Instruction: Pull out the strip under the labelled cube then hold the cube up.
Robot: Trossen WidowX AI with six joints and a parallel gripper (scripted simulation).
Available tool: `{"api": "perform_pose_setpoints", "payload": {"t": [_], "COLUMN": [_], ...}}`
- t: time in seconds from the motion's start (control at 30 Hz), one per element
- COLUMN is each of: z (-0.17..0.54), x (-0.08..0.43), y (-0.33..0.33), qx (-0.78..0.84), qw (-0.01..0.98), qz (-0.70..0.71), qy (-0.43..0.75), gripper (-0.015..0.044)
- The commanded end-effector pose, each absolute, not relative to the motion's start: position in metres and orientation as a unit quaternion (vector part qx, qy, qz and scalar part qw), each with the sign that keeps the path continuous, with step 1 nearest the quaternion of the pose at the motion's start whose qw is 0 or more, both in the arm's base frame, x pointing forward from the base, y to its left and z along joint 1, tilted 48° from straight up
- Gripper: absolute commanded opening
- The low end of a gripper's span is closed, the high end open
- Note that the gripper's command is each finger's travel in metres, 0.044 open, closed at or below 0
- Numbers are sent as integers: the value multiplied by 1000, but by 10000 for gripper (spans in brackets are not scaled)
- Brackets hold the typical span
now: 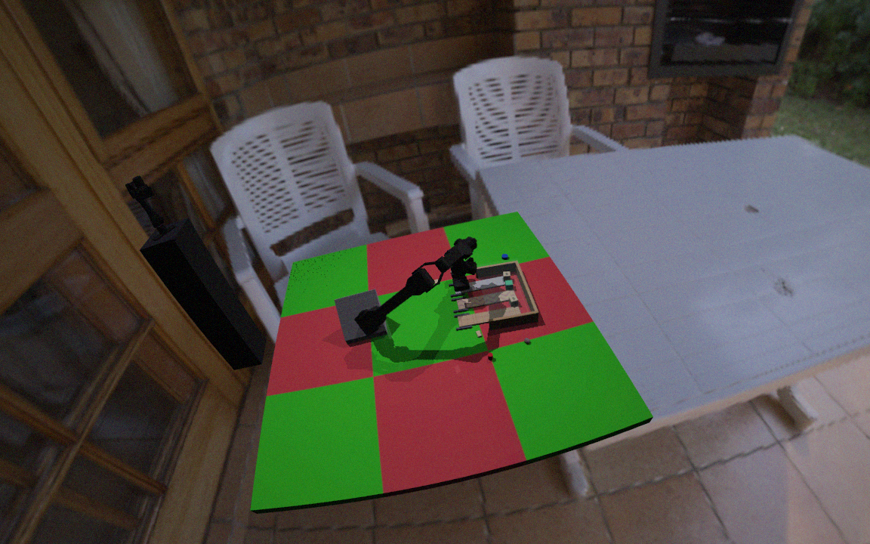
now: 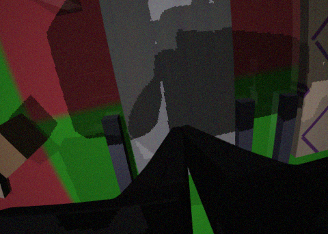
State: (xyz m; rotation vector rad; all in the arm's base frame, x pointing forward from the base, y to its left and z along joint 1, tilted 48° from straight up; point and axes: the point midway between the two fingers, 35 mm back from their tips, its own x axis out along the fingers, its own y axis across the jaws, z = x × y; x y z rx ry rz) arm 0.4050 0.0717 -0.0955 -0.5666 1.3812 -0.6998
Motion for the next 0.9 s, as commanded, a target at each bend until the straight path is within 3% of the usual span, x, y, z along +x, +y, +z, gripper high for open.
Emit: {"api": "perform_pose_setpoints", "payload": {"t": [0.0,0.87], "z": [-99,-106], "x": [396,356], "y": [69,72], "qx": [-254,-255], "qw": [674,674], "qz": [-314,-314], "qy": [618,619], "gripper": [0,0]}}
